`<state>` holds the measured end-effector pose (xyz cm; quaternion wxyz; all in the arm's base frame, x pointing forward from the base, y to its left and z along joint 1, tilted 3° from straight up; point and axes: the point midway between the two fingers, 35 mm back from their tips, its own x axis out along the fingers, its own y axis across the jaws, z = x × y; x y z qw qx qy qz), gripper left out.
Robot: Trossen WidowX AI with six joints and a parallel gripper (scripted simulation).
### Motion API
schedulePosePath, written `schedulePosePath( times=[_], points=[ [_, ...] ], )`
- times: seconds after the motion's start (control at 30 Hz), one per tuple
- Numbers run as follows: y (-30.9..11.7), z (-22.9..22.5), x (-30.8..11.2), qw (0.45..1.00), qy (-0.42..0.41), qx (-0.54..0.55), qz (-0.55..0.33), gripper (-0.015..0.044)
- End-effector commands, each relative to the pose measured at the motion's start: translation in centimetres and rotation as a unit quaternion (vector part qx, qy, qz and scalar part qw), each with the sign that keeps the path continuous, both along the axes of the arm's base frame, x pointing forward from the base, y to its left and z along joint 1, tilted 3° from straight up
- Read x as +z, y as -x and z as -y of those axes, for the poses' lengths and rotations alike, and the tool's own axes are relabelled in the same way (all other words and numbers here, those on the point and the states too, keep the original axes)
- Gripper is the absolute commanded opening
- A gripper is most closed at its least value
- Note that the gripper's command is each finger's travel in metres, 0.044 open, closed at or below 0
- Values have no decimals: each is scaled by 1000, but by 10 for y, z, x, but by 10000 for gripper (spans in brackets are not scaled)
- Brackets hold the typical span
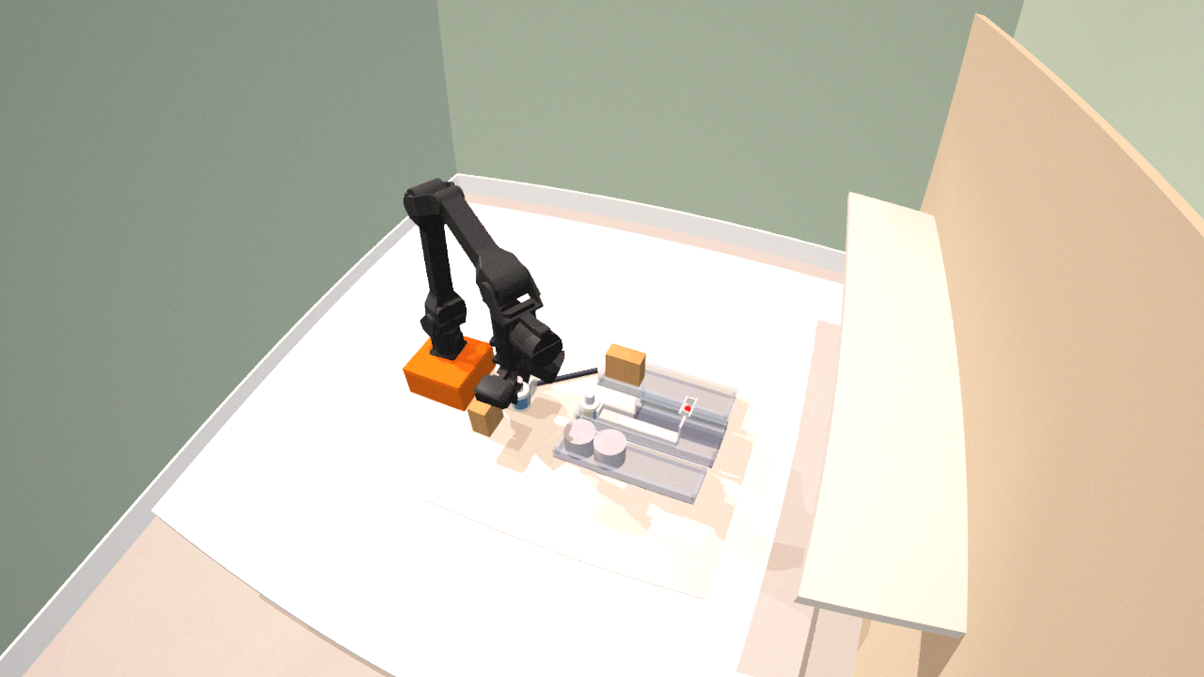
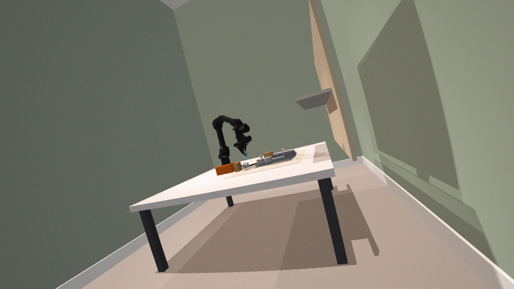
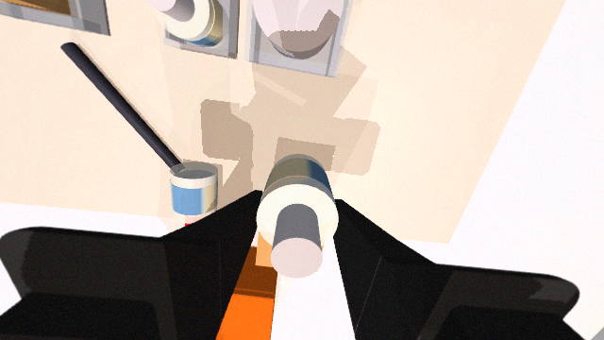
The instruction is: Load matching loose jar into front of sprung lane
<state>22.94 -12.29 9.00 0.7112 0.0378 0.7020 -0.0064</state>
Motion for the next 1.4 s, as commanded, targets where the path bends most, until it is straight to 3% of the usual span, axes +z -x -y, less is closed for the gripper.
schedulePosePath(
  times=[0.0,0.63,1.37],
  points=[
    [-14,-14,-6,1000,0,-4,1,0],
    [-60,-92,-35,1000,-4,-19,2,0],
    [-63,-94,-60,1000,-4,-19,2,0]
  ],
)
